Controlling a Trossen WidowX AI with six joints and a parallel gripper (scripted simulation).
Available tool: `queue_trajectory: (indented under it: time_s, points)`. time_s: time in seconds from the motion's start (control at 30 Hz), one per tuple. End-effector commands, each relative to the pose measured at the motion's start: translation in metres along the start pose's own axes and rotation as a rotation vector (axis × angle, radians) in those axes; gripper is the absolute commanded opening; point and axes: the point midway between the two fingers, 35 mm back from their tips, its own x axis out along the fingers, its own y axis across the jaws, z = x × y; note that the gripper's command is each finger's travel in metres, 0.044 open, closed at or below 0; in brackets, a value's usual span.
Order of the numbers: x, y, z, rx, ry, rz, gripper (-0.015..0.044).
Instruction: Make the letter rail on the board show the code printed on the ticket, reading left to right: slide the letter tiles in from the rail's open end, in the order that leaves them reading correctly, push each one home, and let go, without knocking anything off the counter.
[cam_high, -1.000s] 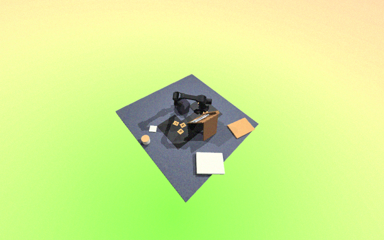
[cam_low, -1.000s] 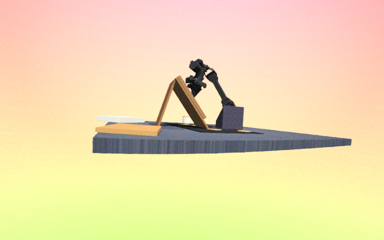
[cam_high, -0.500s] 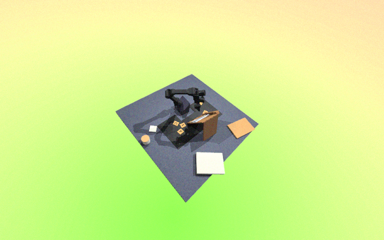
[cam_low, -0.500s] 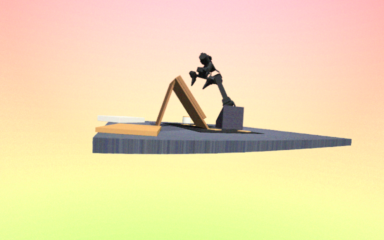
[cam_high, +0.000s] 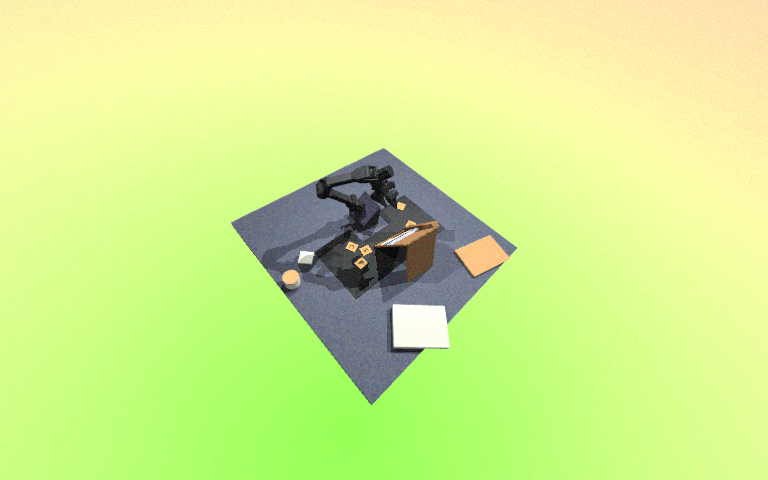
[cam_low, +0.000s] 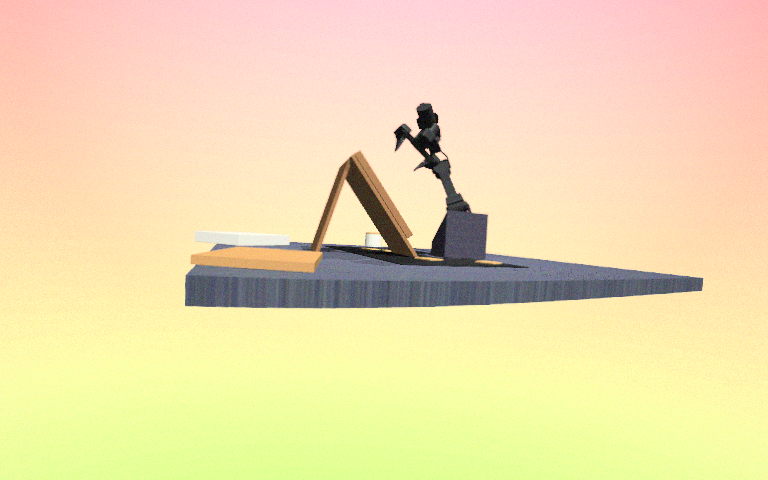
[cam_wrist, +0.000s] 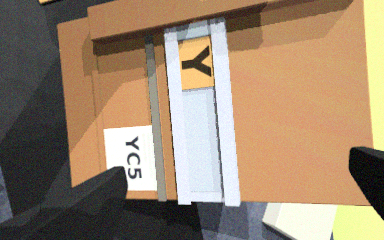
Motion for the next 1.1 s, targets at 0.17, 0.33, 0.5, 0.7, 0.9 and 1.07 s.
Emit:
queue_trajectory:
  time_s: [0.17,0.33,0.5,0.7,0.9,1.07]
  points:
    - [-0.008,0.001,-0.003,-0.098,-0.013,-0.036,0.044]
    - [-0.008,0.001,-0.003,-0.098,-0.013,-0.036,0.044]
    - [-0.002,0.003,-0.011,-0.064,0.001,-0.019,0.0387]
    - [0.051,0.028,-0.079,0.237,0.139,0.122,0.034]
    - [0.088,0.077,-0.142,0.547,0.295,0.257,0.034]
    - [0.104,0.131,-0.185,0.802,0.437,0.361,0.034]
